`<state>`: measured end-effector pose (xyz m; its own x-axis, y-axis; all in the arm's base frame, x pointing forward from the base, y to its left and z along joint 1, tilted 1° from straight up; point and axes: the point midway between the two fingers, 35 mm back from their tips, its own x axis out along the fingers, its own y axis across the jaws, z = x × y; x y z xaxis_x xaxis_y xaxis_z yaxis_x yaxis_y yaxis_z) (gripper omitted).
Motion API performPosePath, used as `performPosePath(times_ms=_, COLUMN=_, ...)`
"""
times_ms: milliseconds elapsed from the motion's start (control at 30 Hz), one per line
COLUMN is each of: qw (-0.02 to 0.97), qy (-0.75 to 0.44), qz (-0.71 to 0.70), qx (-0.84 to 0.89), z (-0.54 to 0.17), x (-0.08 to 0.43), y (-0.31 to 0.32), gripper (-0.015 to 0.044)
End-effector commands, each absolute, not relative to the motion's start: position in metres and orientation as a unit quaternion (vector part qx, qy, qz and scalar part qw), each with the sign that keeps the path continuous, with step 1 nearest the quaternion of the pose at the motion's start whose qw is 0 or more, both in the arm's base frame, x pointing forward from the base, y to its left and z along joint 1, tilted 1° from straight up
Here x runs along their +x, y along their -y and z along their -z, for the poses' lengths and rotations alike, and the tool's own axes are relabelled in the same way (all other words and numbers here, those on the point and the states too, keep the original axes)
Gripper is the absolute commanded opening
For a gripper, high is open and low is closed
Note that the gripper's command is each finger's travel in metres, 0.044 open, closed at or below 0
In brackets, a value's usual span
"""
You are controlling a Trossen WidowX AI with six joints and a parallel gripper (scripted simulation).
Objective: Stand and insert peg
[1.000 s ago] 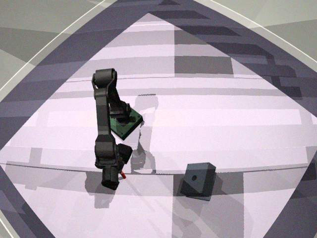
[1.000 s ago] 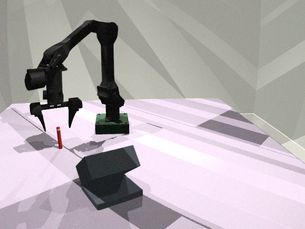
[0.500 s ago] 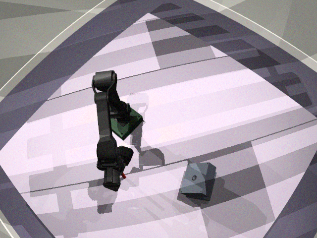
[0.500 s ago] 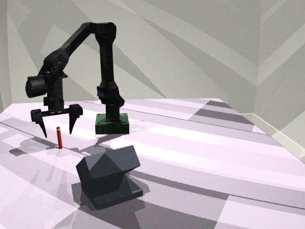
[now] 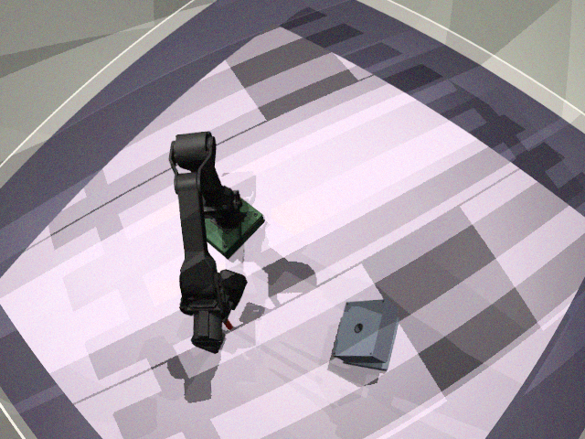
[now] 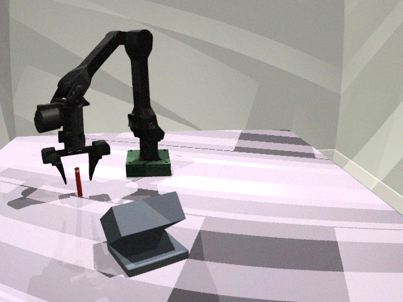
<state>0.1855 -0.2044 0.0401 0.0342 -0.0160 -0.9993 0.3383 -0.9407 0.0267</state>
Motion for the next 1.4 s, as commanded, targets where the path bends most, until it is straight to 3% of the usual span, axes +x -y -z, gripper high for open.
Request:
performPosePath(times_ms=0, qw=0.130, qy=-0.113, qz=0.685, qx=0.708, z=-0.040, x=0.186, y=0.205, gripper=0.0256)
performPosePath(times_ms=267, qw=0.130, qy=-0.113, qz=0.685, qx=0.708, z=-0.040, x=0.186, y=0.205, gripper=0.0046)
performPosePath(times_ms=467, qw=0.130, qy=-0.113, qz=0.685, qx=0.708, z=-0.040, x=0.186, y=0.205, gripper=0.0006)
performPosePath(times_ms=1367, qw=0.127, qy=-0.115, qz=0.688, qx=0.705, z=-0.120, x=0.186, y=0.203, gripper=0.0000)
